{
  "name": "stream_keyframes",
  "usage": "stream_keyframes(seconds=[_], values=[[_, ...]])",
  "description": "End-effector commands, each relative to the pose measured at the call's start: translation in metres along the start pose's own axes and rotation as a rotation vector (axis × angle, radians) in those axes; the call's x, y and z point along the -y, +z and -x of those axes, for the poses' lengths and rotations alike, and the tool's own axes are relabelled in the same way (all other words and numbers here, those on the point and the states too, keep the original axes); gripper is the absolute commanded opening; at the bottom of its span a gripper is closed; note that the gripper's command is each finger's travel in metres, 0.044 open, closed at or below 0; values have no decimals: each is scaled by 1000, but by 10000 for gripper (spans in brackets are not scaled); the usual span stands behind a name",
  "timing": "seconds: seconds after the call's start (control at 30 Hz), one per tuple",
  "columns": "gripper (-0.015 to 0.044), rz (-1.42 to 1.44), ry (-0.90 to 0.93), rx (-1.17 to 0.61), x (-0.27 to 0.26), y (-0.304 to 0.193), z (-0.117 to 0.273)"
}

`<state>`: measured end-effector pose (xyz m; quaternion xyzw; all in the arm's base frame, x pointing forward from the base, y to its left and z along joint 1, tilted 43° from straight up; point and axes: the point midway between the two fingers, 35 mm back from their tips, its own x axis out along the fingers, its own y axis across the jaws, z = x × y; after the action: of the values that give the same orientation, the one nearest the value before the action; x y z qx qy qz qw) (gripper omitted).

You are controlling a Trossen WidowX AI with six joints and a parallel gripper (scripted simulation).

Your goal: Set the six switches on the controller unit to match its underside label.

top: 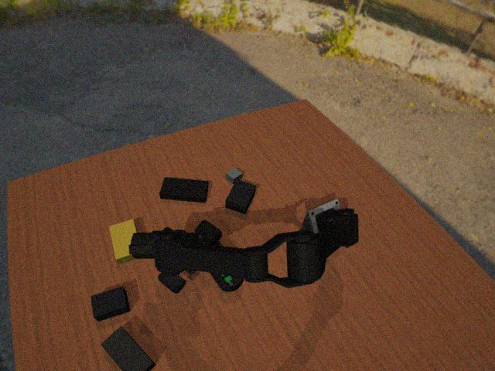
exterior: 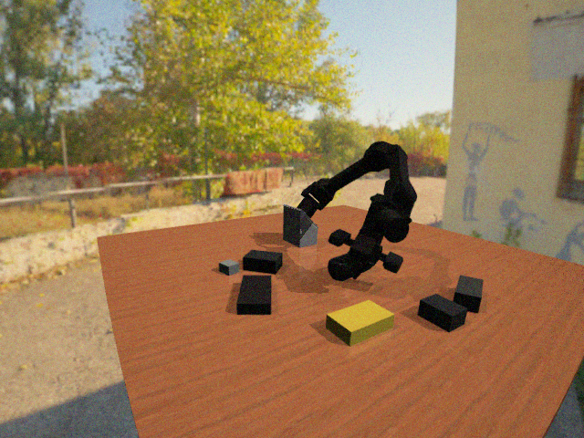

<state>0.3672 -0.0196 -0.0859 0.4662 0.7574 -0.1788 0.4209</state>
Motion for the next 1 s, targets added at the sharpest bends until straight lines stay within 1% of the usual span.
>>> stream_keyframes(seconds=[0.0,0.03,0.33,0.53,0.97], values=[[0,-8,-21,-18,9,-3,-7],[0,0,-1,-1,0,0,1],[0,-7,-20,-16,-33,-4,59],[0,-16,-7,-14,-32,-5,62],[0,-179,245,8,11,-42,65]])
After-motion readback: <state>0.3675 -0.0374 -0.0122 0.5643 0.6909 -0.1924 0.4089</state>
